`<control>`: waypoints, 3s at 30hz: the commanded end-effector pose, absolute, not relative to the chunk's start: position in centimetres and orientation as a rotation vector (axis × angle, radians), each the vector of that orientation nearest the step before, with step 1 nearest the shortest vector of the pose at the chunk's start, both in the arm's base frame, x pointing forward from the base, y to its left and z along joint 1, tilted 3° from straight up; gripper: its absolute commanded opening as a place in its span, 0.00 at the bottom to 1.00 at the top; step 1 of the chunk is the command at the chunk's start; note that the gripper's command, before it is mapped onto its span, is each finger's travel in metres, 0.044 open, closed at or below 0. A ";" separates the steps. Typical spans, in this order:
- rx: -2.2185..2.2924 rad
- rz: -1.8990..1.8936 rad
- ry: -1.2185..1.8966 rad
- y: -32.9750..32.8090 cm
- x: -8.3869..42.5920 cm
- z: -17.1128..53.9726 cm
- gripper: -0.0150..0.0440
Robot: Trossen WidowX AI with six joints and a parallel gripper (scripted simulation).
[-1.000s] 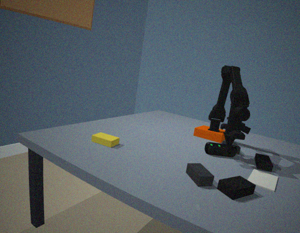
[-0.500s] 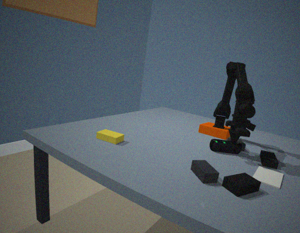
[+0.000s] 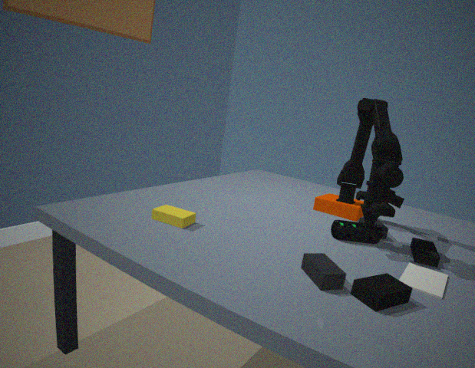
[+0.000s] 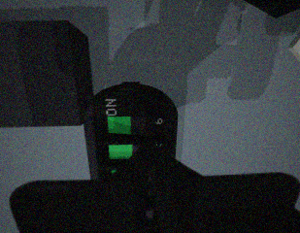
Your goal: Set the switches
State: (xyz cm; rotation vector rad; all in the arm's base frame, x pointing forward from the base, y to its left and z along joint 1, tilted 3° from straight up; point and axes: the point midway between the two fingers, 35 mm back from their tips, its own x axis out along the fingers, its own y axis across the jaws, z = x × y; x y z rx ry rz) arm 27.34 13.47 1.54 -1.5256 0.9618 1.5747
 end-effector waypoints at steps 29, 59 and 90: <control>-1.533 1.578 0.967 13.1 27.5 5.9 0.25; -1.538 1.575 0.970 7.9 30.1 2.9 0.25; -1.538 1.575 0.970 7.9 30.0 1.4 0.25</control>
